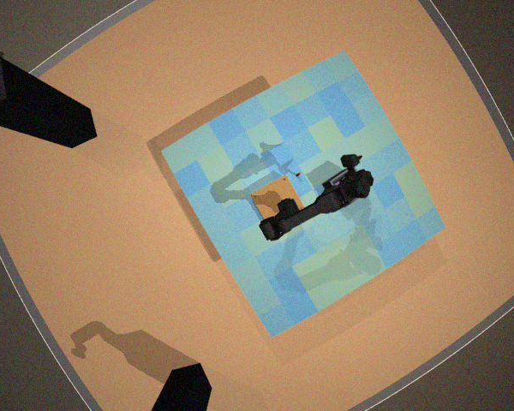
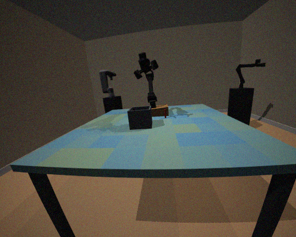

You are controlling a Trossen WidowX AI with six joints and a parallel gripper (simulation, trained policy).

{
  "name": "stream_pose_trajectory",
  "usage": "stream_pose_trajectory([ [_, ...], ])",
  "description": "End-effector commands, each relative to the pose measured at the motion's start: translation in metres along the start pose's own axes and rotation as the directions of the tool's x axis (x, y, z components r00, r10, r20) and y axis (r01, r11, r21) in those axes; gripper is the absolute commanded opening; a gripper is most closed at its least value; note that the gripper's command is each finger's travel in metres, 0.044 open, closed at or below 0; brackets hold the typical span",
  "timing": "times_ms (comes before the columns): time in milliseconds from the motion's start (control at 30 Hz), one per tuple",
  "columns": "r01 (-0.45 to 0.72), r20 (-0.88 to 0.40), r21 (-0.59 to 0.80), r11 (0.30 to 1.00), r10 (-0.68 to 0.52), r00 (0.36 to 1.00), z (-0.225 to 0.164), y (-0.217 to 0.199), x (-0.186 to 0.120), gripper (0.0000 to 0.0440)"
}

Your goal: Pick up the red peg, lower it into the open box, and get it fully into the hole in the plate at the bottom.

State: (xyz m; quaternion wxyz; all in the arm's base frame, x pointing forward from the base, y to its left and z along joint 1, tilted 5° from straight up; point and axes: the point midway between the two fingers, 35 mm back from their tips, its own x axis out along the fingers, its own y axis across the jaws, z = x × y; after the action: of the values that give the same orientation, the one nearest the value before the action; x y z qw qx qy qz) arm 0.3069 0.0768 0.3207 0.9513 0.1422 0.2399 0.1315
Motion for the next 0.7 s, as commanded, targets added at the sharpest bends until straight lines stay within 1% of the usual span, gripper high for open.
stream_pose_trajectory([
  [0, 0.010, -0.062, 0.080, 0.997, -0.005, 0.998, -0.017, -0.003, 0.000, 0.0440],
  [167, 0.049, -0.176, 0.206, 0.977, -0.013, 0.984, -0.047, -0.007, 0.002, 0.0440],
  [333, 0.106, -0.291, 0.319, 0.942, -0.009, 0.957, -0.077, -0.007, 0.002, 0.0440],
  [500, 0.179, -0.407, 0.410, 0.894, 0.004, 0.913, -0.108, -0.002, -0.001, 0.0440],
  [667, 0.272, -0.516, 0.481, 0.833, 0.018, 0.856, -0.138, 0.004, -0.006, 0.0440],
])
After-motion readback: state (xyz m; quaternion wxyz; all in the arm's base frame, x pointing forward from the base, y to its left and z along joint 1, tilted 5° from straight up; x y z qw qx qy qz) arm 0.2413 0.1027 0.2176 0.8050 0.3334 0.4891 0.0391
